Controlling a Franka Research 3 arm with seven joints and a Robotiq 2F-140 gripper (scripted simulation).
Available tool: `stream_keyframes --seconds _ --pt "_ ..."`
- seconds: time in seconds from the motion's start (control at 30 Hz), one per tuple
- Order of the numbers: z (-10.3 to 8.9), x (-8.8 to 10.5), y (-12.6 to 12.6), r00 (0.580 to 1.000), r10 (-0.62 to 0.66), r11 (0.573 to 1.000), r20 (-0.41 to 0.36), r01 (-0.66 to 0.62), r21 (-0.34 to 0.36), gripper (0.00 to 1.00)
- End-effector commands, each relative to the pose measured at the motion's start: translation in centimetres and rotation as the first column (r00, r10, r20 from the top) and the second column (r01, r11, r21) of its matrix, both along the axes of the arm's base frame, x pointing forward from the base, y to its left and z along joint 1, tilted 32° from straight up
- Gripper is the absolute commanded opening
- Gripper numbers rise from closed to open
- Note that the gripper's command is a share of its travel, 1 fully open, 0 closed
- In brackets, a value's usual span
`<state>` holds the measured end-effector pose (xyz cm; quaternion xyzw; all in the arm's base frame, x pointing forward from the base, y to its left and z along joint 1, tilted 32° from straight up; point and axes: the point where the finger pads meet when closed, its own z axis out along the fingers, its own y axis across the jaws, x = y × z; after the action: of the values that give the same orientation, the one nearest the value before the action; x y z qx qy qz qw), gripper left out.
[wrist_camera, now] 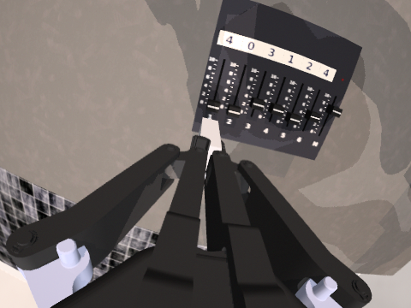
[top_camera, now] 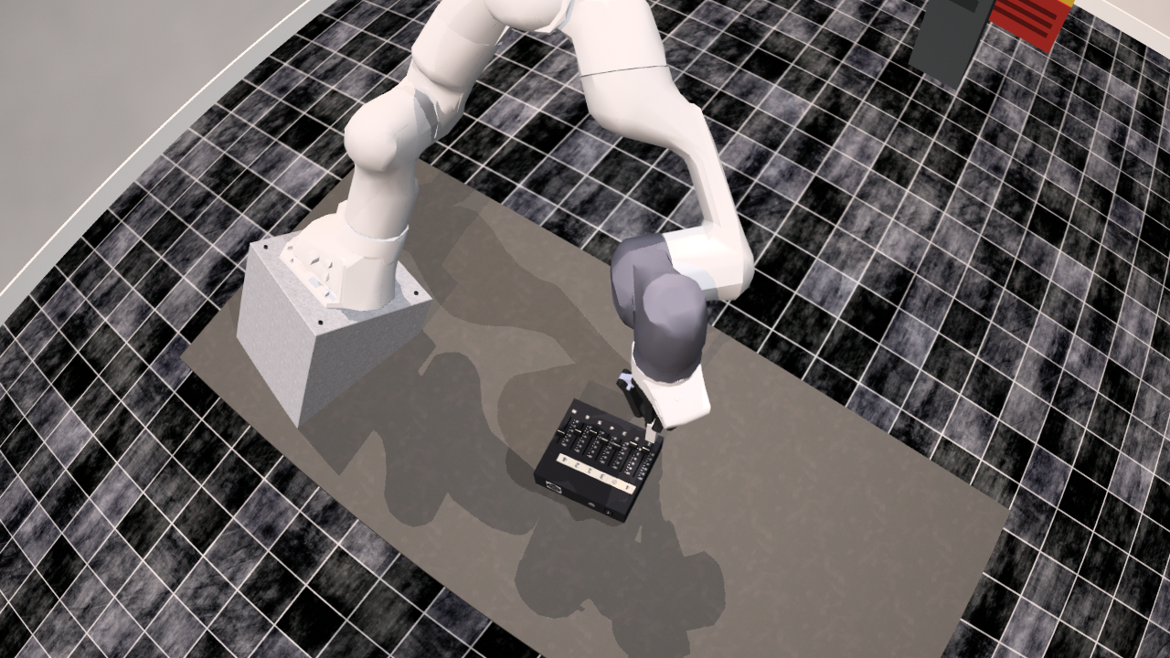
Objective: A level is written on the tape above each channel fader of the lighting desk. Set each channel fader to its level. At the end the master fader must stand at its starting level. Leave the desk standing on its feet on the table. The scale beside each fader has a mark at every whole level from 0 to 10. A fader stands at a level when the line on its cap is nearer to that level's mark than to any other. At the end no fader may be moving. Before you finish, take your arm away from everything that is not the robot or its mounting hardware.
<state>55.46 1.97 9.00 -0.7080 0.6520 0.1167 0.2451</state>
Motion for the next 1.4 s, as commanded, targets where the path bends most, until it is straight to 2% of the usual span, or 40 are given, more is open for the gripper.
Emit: stream_keyframes --seconds 0.0,1.37 --pt "0.03 0.06 0.09 1.000 -0.001 1.000 0.003 0.001 0.000 0.00" --pt "-0.36 0.13 0.32 1.000 -0.001 1.000 0.003 0.001 0.000 0.00"
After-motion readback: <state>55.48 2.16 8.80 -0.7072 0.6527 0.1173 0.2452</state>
